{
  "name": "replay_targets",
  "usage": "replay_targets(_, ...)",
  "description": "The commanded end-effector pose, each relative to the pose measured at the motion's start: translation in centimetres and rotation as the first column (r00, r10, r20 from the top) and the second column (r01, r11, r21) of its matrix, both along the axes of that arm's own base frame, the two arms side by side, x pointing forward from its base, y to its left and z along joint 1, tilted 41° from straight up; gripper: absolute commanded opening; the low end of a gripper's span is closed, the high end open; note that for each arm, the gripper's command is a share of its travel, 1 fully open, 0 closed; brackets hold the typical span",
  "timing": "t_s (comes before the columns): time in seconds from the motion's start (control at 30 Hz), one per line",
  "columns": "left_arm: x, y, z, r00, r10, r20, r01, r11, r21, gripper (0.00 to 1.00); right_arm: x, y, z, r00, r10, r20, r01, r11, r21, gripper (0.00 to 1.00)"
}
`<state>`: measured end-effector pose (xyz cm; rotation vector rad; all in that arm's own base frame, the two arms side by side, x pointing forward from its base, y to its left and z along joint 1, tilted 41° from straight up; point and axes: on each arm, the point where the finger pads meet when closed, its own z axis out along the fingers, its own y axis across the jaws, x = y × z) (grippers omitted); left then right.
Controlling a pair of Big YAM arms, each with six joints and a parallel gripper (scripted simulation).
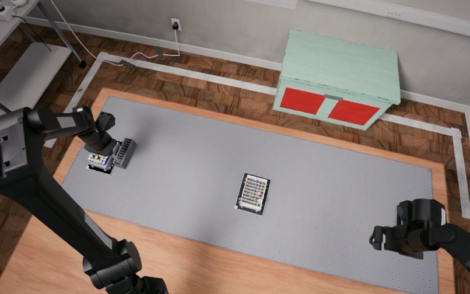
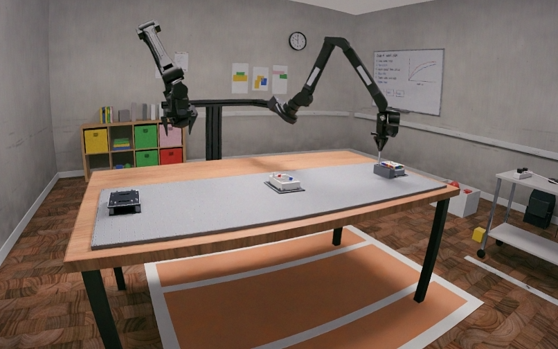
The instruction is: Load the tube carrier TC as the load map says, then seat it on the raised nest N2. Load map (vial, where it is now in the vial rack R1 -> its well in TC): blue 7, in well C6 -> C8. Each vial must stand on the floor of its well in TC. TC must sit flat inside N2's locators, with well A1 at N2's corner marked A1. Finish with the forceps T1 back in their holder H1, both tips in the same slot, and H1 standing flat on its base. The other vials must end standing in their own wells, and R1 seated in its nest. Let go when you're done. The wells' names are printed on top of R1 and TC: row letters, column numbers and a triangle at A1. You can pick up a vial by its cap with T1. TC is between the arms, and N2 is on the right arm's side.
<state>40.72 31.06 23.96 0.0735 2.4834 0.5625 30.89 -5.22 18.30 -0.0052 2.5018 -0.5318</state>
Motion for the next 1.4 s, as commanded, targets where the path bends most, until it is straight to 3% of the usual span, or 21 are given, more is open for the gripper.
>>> replay_targets(0.0,1.1,-0.2,-0.9,1.000,-0.008,-0.004,0.008,1.000,-0.008,0.07,0.5,0.1,1.0,1.000,-0.002,0.026,0.002,1.000,0.005,1.00)
replay_targets(1.37,1.8,0.3,-1.4,1.000,-0.008,0.001,0.008,1.000,-0.004,0.07,0.5,0.1,1.0,1.000,-0.002,0.026,0.002,1.000,0.005,1.00)
